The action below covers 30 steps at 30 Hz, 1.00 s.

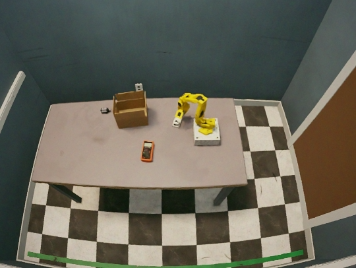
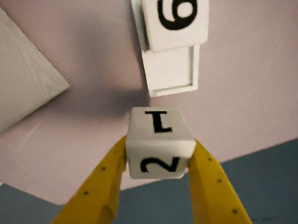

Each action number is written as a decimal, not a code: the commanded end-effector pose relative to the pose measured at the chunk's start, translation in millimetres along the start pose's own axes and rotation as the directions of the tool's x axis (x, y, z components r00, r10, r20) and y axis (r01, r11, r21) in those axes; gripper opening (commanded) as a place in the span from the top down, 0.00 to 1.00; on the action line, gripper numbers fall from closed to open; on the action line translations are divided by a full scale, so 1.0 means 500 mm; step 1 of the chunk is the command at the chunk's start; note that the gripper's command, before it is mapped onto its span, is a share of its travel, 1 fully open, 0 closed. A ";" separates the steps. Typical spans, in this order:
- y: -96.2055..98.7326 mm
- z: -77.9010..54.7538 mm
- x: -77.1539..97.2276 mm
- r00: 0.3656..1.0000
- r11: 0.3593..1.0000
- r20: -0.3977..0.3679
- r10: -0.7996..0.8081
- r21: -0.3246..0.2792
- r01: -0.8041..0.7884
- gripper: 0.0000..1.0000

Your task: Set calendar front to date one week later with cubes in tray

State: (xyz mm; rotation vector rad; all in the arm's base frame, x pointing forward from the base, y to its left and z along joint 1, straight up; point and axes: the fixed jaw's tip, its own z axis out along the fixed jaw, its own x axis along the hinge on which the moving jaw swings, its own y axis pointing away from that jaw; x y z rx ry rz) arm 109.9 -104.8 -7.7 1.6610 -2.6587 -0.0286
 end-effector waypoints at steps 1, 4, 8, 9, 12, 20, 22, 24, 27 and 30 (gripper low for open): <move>-0.016 -0.001 -0.036 0.992 0.992 0.001 -0.129 -0.006 0.129 1.00; -0.020 -0.001 -0.052 0.983 0.983 0.000 -0.183 -0.006 0.183 1.00; -0.021 -0.001 -0.059 0.979 0.979 -0.001 -0.205 -0.006 0.205 1.00; -0.021 -0.001 -0.059 0.979 0.979 -0.001 -0.205 -0.006 0.205 1.00; -0.021 -0.001 -0.059 0.979 0.979 -0.001 -0.205 -0.006 0.205 1.00; -0.021 -0.001 -0.059 0.979 0.979 -0.001 -0.205 -0.006 0.205 1.00; -0.021 -0.001 -0.059 0.979 0.979 -0.001 -0.205 -0.006 0.205 1.00; -0.021 -0.001 -0.059 0.979 0.979 -0.001 -0.205 -0.006 0.205 1.00; -0.021 -0.001 -0.059 0.979 0.979 -0.001 -0.205 -0.006 0.205 1.00; -0.029 -0.008 -0.063 0.977 0.977 -0.003 -0.214 0.002 0.214 1.00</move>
